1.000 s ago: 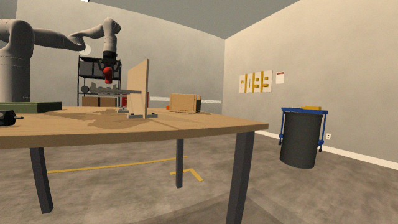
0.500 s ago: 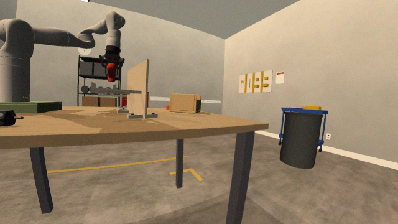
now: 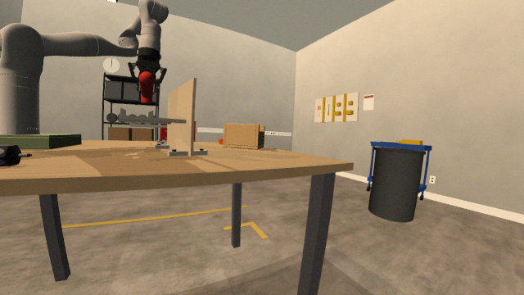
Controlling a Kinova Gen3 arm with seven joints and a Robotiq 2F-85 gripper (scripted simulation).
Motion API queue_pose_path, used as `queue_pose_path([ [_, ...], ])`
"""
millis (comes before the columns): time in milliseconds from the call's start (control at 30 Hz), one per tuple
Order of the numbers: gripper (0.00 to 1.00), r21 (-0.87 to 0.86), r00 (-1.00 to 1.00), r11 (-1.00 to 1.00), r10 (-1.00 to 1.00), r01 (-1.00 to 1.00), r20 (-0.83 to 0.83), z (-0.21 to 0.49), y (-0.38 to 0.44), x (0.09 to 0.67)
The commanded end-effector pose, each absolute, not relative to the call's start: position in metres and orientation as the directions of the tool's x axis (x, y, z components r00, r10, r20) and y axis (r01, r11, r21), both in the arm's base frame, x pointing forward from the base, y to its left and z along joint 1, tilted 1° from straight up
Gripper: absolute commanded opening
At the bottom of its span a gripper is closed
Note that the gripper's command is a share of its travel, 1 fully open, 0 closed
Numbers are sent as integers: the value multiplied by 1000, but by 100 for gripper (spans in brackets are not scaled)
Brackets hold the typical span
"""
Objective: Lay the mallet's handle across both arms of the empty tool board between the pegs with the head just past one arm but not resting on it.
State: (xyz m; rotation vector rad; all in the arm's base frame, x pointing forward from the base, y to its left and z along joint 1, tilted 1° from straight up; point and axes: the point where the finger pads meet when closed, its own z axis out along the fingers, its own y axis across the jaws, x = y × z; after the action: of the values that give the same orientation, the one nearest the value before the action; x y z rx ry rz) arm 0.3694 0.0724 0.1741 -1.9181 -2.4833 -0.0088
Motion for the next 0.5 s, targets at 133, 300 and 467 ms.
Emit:
queue_pose_path([
  [133,10,3,-235,235,972,972,10,176,-3,371],
  [300,10,1,-240,240,971,971,8,177,-26,369],
  [467,10,0,-240,240,971,971,9,177,-42,365],
])
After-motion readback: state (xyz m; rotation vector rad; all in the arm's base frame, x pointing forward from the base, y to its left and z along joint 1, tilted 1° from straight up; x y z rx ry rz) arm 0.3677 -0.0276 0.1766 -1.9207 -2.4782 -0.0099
